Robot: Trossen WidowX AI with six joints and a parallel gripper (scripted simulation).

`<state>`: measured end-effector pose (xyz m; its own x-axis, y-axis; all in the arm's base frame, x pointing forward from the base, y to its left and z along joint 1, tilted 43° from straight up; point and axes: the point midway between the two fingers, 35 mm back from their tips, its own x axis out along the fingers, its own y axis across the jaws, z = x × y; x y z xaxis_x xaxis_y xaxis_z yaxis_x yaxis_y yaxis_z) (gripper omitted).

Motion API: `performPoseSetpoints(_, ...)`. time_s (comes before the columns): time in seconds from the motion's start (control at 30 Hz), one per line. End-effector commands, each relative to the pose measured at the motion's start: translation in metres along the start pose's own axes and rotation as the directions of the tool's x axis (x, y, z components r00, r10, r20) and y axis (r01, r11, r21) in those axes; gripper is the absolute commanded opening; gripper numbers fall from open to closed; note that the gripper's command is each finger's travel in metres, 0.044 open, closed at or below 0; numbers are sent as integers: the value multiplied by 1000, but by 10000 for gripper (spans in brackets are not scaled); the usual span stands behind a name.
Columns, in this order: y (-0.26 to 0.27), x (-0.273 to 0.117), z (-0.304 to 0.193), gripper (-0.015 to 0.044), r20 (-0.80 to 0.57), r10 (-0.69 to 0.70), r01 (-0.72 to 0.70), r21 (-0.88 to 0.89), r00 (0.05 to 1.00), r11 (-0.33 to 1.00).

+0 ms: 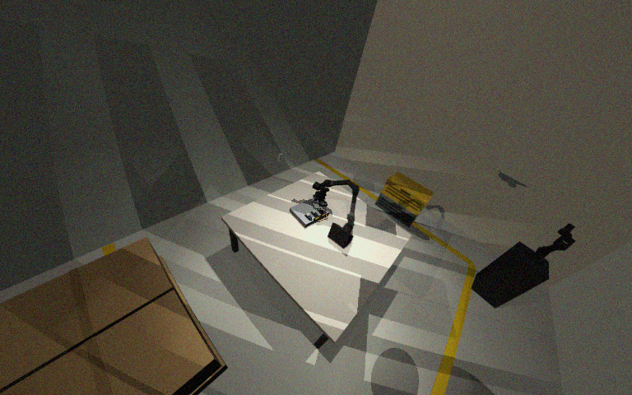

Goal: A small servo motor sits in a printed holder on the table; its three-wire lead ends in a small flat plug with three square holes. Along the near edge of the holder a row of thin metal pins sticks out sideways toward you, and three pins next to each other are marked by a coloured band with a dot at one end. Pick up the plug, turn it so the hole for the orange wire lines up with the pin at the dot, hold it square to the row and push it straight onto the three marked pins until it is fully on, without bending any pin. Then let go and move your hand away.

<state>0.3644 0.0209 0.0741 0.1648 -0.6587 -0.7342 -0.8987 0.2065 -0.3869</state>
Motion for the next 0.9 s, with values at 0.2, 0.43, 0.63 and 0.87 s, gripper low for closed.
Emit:
performPoseSetpoints(0.2,40,-4,4,0,12,4,-7,270,1000,963)
performPoseSetpoints(0.43,67,-4,3,0,12,5,-10,439,1000,898)
performPoseSetpoints(0.63,89,-3,0,0,10,6,-11,573,1000,820)
performPoseSetpoints(0.87,115,-1,-5,0,7,6,-9,712,1000,702)
